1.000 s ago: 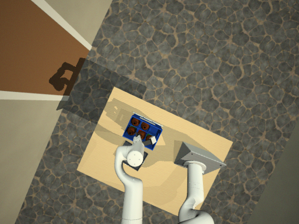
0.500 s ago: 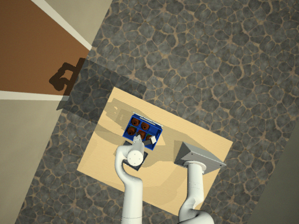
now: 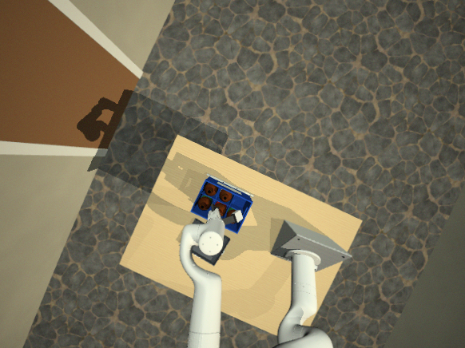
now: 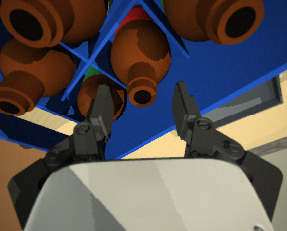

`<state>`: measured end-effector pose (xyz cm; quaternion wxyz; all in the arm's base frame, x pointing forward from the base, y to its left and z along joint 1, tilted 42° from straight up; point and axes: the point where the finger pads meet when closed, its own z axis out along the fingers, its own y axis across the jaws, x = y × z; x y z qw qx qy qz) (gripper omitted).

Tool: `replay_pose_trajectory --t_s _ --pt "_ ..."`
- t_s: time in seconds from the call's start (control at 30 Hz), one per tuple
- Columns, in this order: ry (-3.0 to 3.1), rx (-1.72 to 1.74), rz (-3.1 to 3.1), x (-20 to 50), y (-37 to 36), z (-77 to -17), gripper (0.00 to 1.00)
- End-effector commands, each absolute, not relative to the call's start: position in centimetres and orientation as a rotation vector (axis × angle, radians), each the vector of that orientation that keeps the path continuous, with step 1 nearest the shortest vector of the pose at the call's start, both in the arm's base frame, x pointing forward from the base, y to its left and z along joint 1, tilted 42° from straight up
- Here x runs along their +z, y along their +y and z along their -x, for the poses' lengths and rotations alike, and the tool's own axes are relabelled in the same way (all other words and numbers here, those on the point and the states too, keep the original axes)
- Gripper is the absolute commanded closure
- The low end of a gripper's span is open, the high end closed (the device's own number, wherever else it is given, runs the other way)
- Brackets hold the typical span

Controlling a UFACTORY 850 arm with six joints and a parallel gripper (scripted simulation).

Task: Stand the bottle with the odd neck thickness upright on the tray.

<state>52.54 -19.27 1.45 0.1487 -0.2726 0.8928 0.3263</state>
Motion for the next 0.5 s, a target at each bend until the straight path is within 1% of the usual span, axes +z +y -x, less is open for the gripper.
replay_pose_trajectory --t_s 0.0,0.47 --pt "2.566 0.936 0.784 1.20 -19.07 -52.63 0.35" --pt "2.566 0.936 0.784 0.34 -18.30 -52.73 0.35"
